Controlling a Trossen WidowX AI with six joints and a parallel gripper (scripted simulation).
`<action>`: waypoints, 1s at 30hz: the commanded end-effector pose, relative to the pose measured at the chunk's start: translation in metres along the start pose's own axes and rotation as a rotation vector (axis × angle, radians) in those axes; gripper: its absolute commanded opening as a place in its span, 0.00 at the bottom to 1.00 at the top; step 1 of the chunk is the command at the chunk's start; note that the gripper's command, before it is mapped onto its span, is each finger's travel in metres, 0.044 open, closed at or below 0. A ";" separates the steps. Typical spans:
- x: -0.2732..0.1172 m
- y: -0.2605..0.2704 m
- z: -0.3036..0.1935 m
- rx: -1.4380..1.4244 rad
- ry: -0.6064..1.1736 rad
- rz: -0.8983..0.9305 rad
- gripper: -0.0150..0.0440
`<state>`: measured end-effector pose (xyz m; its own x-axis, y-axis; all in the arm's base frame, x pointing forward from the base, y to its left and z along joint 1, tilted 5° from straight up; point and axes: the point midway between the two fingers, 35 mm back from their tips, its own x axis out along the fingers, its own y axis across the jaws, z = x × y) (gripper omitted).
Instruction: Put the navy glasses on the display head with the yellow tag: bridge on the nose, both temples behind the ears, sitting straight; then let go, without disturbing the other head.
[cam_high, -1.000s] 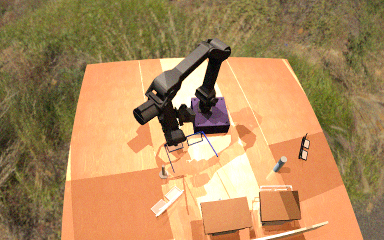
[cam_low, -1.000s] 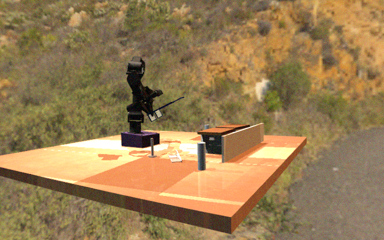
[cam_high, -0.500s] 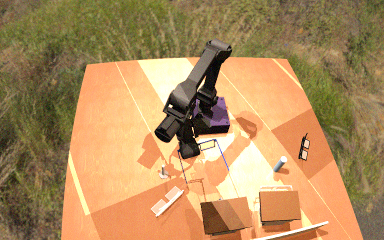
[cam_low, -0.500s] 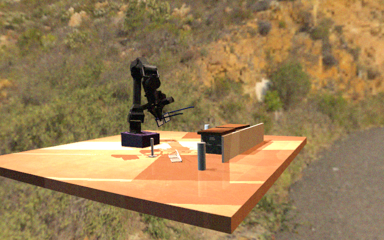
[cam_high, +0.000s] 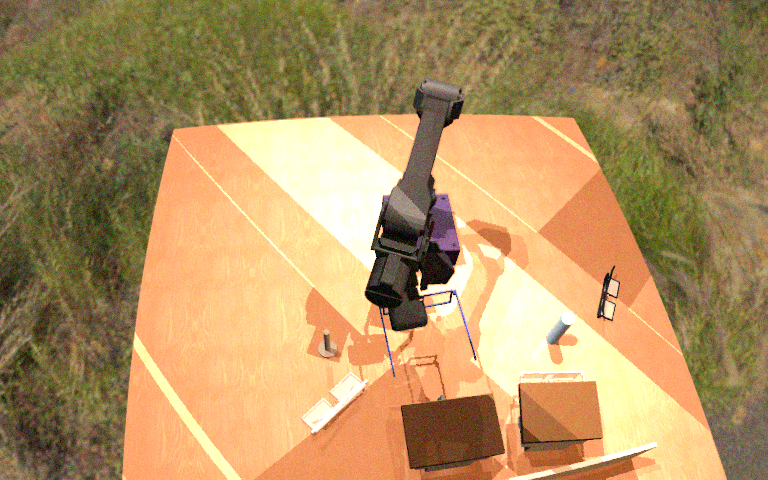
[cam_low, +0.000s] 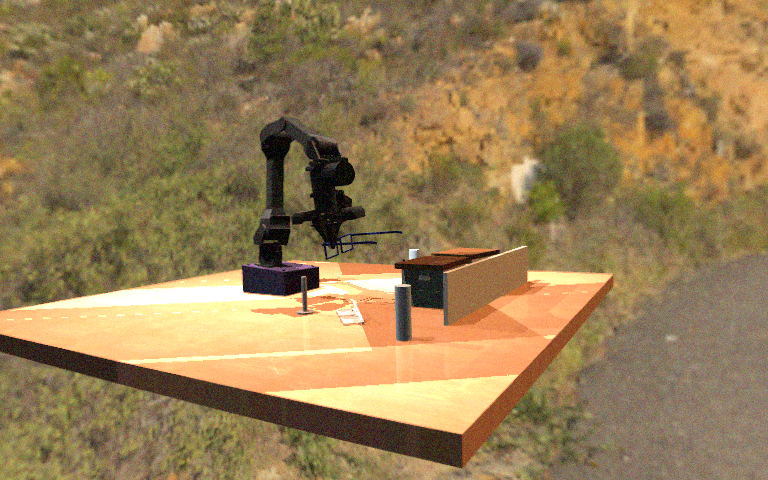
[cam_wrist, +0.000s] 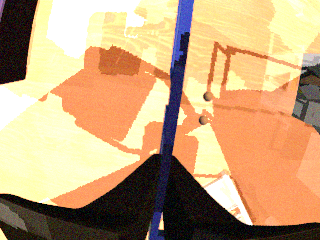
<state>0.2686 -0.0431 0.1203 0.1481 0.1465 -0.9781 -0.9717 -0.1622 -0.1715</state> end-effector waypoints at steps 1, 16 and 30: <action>0.006 -0.001 0.011 0.020 0.033 0.028 0.25; 0.022 -0.002 0.030 0.051 0.117 0.066 0.25; 0.037 0.000 0.029 0.052 0.090 0.065 0.25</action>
<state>0.2694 -0.0104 0.0918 0.1005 0.0418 -0.9941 -0.9879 -0.1143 -0.1047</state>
